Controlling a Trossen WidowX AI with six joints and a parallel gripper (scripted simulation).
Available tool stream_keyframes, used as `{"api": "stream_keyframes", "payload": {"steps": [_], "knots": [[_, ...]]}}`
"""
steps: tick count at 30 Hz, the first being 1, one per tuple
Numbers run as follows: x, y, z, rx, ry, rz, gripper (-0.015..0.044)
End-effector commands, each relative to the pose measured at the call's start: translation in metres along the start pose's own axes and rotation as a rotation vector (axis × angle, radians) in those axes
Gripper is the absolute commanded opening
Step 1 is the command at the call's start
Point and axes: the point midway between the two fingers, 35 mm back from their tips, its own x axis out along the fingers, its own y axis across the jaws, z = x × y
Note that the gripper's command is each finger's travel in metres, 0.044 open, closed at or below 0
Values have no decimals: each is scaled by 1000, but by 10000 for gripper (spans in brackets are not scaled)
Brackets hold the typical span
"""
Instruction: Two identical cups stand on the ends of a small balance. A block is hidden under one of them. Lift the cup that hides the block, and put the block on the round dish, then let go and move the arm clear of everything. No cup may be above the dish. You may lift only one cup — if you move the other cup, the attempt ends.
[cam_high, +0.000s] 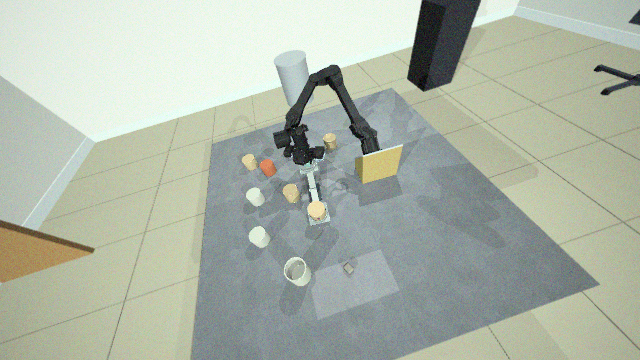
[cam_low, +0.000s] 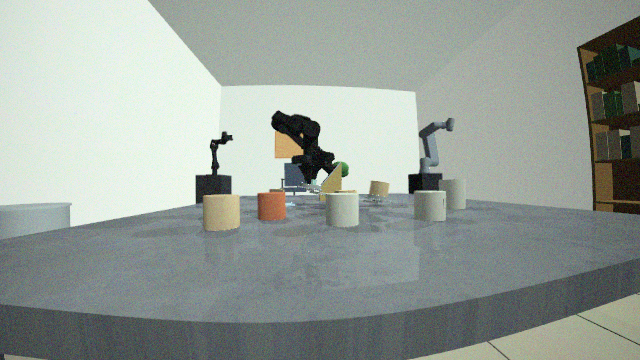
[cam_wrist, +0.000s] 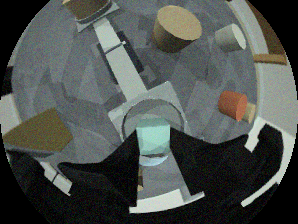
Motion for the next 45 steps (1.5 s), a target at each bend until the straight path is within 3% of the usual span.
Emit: {"api": "stream_keyframes", "payload": {"steps": [1,12,16,45], "knots": [[-16,-3,3,4,-5,-5,0],[-82,-1,2,3,-4,-4,0],[-91,0,1,3,-2,-5,0],[5,-4,-123,5,-4,-6,0]]}}
